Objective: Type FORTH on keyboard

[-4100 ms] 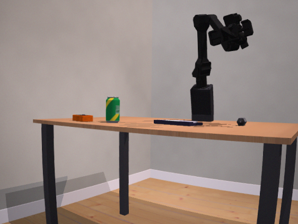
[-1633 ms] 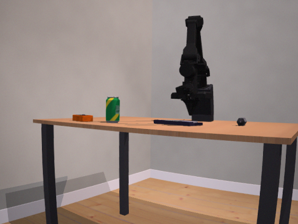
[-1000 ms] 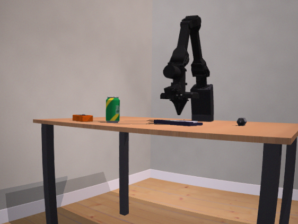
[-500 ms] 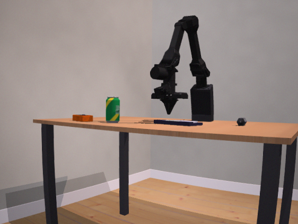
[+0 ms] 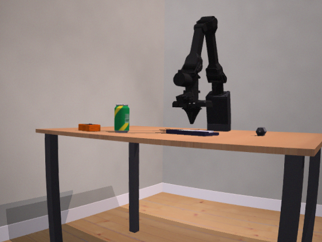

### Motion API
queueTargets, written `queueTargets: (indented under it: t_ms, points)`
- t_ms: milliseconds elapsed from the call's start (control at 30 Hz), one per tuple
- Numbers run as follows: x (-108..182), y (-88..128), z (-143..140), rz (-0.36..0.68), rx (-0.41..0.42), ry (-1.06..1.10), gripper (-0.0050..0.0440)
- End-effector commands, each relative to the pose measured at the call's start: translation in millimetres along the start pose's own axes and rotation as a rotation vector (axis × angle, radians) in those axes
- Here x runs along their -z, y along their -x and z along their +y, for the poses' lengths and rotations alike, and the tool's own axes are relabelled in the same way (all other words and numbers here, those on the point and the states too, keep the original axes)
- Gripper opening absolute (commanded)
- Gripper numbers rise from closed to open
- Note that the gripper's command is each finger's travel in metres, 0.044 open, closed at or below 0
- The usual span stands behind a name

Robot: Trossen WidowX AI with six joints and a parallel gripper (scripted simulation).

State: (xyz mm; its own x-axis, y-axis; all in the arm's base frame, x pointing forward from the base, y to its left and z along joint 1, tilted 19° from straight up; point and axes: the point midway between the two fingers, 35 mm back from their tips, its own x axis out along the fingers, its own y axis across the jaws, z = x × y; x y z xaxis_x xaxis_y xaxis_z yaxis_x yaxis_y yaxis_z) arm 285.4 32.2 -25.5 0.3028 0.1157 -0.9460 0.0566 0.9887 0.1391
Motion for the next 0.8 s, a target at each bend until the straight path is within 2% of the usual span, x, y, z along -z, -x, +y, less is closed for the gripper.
queueTargets:
  t_ms: [0,67,167,333,500,767]
  points:
    - [-4.4,5.1,1.7,-0.025,-0.001,0.000,-0.0050]
    - [-3.6,6.7,3.2,-0.030,0.001,0.000,-0.0050]
    - [-8.1,4.4,19.7,-0.024,0.001,-0.001,-0.0050]
    - [-6.1,3.4,72.2,-0.019,0.000,-0.002,-0.0050]
    - [-4.9,3.9,82.8,-0.021,-0.002,-0.003,-0.0050]
    - [-5.5,3.7,83.5,-0.020,-0.002,-0.003,-0.0050]
